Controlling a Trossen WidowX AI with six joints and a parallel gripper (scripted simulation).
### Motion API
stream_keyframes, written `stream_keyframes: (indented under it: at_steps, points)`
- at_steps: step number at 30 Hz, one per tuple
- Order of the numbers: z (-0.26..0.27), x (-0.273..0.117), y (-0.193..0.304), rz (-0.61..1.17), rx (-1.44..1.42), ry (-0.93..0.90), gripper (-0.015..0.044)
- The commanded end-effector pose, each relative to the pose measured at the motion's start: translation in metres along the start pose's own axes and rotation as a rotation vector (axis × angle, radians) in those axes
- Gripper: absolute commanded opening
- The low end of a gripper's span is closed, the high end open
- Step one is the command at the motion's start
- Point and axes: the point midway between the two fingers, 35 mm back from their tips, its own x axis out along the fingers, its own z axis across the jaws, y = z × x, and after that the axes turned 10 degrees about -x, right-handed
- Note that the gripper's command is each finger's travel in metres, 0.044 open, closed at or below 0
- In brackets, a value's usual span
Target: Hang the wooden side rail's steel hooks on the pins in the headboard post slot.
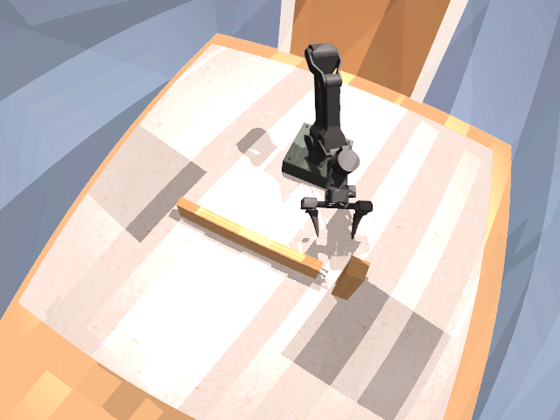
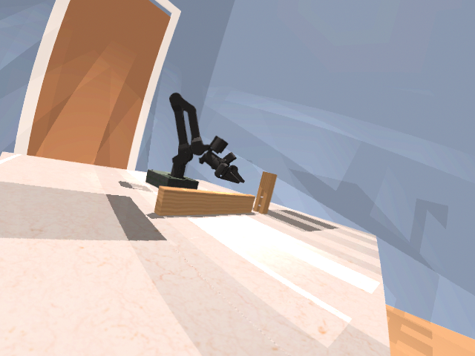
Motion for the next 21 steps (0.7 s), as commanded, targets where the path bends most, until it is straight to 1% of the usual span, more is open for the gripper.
stream_keyframes:
  at_steps: [1, 14, 21]
  points:
    - [-0.002, -0.001, 0.001, -0.001, -0.008, 0.009, 0.044]
    - [-0.002, 0.0, 0.001, 0.003, -0.013, 0.006, 0.044]
    - [-0.008, 0.024, -0.005, 0.129, -0.177, -0.114, 0.044]
